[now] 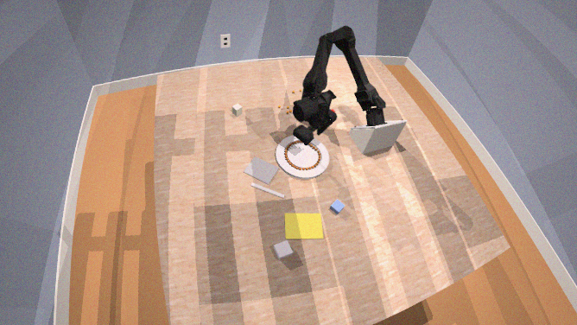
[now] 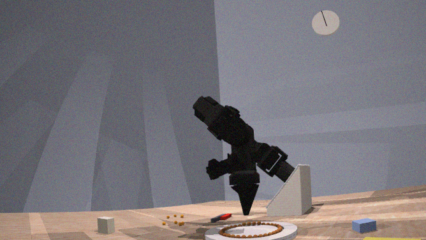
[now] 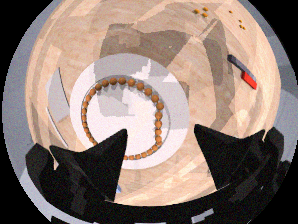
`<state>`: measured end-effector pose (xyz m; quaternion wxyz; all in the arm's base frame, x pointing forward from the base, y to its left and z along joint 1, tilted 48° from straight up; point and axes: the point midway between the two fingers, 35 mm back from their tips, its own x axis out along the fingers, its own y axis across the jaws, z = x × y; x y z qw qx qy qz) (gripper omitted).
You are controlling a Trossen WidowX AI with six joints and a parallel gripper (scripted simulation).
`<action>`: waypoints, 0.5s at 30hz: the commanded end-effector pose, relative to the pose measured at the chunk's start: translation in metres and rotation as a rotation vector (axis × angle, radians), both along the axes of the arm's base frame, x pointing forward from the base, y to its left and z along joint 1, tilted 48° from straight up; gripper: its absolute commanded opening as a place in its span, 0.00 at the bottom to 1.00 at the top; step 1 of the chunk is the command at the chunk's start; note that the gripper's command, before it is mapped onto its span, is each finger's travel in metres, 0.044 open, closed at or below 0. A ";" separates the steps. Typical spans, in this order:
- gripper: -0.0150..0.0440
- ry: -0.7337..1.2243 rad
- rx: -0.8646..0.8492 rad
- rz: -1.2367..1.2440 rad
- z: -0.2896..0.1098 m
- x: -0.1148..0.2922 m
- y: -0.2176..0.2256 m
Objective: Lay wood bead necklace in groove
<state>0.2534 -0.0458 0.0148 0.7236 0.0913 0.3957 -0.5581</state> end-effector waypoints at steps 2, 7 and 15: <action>0.51 -0.026 0.002 -0.026 0.001 -0.002 0.011; 0.46 -0.026 0.002 -0.026 -0.008 -0.001 0.001; 0.46 -0.040 0.008 -0.024 -0.006 0.002 0.002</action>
